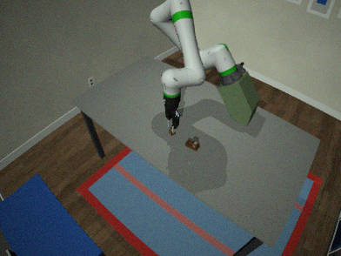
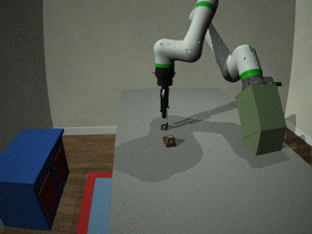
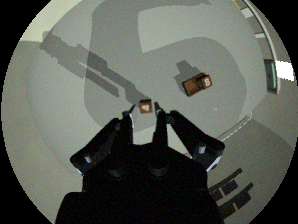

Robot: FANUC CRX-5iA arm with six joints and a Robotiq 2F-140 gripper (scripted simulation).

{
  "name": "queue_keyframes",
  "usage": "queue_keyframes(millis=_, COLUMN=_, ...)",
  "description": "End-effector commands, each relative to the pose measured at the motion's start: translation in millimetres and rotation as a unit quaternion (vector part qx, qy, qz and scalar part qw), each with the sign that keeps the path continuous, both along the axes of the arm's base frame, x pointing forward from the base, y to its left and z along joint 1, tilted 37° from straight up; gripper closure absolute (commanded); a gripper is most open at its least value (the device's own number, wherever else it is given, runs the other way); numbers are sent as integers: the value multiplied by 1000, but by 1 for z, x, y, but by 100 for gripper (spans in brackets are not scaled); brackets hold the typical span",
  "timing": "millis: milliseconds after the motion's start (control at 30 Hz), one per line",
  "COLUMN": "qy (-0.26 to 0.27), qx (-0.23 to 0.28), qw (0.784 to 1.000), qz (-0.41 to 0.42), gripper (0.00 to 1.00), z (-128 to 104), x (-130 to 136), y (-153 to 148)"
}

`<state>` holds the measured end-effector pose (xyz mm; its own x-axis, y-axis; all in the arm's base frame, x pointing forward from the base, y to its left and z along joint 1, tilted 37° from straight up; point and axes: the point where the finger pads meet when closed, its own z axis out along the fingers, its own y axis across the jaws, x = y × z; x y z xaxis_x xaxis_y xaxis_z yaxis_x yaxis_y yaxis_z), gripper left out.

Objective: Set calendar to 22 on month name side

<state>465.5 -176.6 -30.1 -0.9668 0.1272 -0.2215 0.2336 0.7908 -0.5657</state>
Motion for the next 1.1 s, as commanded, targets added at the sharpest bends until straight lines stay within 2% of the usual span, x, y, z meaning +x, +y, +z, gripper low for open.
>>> queue_keyframes(millis=0, qy=0, qx=0, qw=1000, qz=0, gripper=71, z=0, x=0, y=0)
queue_keyframes(millis=733, qy=0, qx=0, qw=1000, qz=0, gripper=71, z=-22, x=3, y=-16)
queue_keyframes(millis=1067, qy=0, qx=0, qw=1000, qz=0, gripper=71, z=-24, x=3, y=-18)
